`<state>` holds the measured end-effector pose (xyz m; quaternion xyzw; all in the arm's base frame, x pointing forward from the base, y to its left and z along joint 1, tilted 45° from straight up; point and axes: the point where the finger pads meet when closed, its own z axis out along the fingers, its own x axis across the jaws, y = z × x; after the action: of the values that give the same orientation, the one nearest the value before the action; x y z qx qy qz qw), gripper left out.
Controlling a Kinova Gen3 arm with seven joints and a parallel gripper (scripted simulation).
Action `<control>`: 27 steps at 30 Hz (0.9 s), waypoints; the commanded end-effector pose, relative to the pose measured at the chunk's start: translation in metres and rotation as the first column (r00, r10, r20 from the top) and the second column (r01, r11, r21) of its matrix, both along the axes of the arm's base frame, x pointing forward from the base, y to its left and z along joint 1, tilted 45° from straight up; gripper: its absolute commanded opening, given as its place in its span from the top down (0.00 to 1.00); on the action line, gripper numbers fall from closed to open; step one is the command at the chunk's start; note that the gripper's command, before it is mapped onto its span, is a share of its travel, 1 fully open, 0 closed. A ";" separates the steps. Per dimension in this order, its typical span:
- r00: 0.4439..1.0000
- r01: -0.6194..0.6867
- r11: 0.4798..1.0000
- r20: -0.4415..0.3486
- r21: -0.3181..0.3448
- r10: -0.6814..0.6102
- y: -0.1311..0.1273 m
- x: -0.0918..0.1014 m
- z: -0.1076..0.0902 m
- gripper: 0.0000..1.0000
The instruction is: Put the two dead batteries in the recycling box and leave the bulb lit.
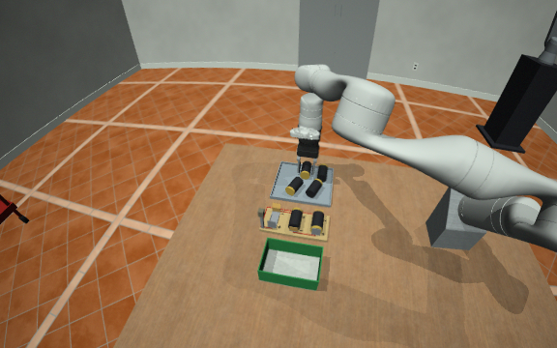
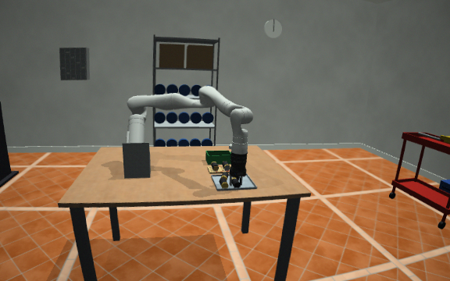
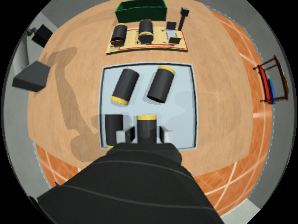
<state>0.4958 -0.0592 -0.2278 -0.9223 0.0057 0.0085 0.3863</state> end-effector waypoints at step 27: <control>1.000 0.001 1.000 0.002 -0.001 -0.001 -0.045 0.001 0.044 0.10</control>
<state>0.4935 -0.0959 -0.1901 -0.9216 0.0043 0.0134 0.3878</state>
